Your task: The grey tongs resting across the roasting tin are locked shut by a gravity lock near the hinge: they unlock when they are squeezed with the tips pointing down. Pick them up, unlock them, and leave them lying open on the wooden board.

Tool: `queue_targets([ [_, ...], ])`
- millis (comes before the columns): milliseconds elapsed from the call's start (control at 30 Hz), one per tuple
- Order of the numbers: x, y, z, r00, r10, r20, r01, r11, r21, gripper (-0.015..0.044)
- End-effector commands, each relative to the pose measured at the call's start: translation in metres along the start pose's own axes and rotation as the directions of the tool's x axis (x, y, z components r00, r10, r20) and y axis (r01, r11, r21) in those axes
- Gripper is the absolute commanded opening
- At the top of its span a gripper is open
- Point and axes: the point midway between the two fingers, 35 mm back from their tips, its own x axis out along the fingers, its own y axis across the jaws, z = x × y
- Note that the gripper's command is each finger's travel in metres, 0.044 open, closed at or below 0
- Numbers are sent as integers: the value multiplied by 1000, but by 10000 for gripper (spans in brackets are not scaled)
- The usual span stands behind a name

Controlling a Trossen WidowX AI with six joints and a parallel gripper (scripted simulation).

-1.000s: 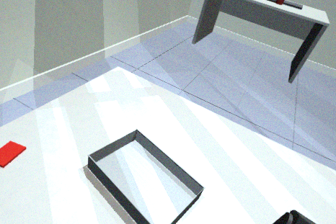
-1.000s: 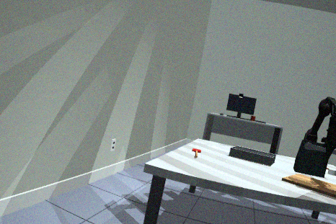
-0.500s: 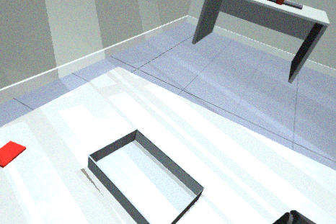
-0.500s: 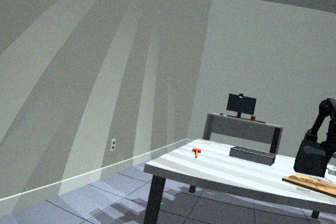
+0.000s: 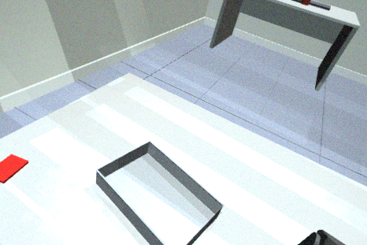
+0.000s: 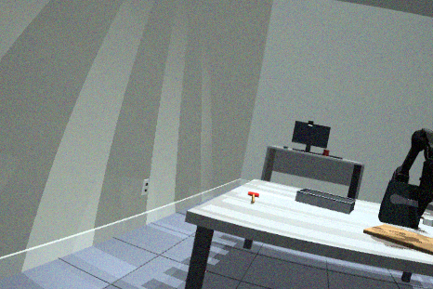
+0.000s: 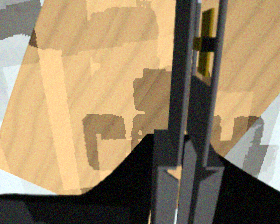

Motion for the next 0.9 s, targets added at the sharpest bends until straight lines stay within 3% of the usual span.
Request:
queue_targets([
  [0,7,1,0,1000,-1,1,1,1000,7,-150],
  [867,50,7,0,1000,-31,1,31,999,8,-150],
])
